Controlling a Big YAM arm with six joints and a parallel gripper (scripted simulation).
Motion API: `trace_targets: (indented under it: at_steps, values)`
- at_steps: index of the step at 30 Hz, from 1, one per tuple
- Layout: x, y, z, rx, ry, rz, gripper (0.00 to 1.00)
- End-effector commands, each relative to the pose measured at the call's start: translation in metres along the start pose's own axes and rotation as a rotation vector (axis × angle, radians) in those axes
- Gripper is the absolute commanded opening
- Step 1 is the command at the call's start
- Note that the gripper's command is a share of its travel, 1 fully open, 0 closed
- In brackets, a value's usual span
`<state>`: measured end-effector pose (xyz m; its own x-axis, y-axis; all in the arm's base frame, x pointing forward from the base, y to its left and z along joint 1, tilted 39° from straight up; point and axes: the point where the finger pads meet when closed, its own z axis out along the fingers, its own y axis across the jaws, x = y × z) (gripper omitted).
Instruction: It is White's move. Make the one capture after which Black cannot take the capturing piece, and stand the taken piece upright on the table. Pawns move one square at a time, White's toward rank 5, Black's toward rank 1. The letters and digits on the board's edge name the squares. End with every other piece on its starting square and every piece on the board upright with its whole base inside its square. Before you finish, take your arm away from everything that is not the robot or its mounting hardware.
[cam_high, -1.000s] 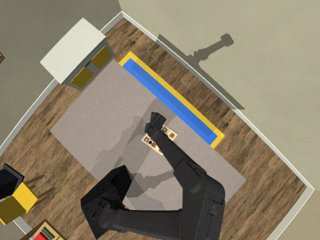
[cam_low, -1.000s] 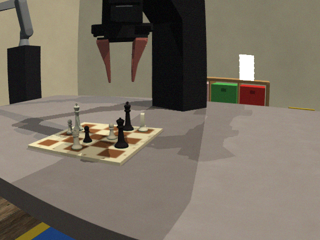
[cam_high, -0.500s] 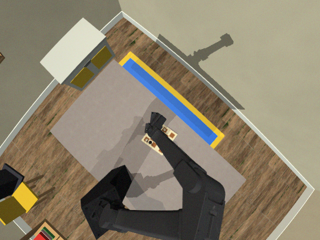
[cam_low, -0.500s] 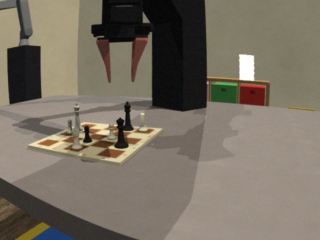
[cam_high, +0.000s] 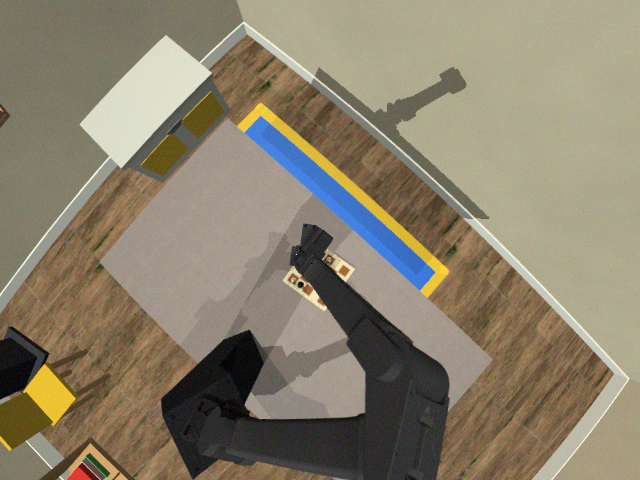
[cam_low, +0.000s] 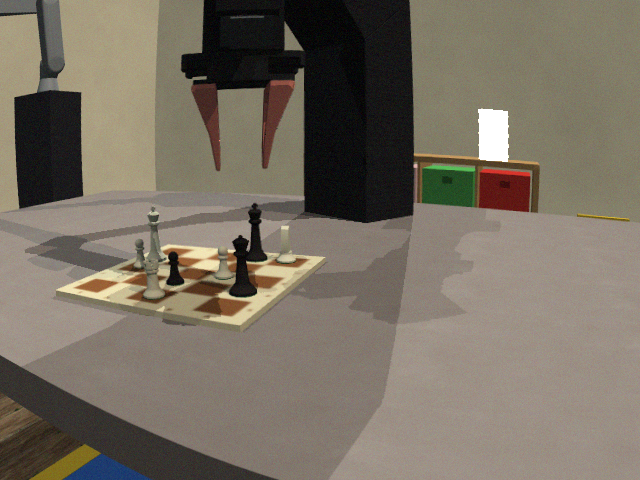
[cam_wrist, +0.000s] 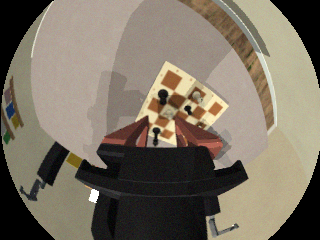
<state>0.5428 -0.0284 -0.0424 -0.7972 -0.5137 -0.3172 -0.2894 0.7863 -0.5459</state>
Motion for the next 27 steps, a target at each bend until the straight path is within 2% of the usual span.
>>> trace_targets:
  at_steps: [1, 27]
  values:
    - [0.001, -0.007, 0.011, 0.008, -0.003, 0.003, 0.39]
    - [0.003, -0.007, 0.045, 0.008, -0.001, 0.002, 0.39]
